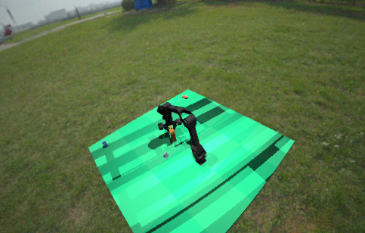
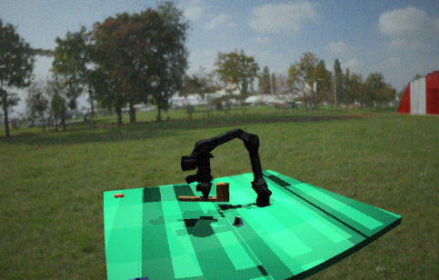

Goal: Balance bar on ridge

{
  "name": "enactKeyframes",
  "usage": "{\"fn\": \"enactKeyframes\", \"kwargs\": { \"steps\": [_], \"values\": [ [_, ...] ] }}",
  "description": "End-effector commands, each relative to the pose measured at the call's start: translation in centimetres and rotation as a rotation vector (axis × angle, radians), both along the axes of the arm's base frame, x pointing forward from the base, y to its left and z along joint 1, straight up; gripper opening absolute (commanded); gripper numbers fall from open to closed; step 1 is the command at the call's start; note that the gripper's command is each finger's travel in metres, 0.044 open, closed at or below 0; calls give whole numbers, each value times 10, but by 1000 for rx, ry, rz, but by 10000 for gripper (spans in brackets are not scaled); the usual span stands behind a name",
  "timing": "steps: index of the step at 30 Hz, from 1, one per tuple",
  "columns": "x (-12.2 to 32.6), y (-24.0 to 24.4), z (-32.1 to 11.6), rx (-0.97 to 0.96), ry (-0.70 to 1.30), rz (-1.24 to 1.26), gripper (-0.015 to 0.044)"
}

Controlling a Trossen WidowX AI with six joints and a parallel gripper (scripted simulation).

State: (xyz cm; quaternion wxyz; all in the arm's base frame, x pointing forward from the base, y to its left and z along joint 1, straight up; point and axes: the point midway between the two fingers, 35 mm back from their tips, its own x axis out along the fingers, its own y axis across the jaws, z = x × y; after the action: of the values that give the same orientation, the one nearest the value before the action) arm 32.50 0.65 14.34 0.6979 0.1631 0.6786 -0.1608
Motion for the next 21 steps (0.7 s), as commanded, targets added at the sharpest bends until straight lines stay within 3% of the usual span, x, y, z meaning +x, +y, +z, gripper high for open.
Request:
{"fn": "enactKeyframes", "kwargs": {
  "steps": [1, 21],
  "values": [
    [-4, 17, 2, 3, -8, 98, 0],
    [-27, 92, 1, -2, -8, 511, 0]
  ]
}}
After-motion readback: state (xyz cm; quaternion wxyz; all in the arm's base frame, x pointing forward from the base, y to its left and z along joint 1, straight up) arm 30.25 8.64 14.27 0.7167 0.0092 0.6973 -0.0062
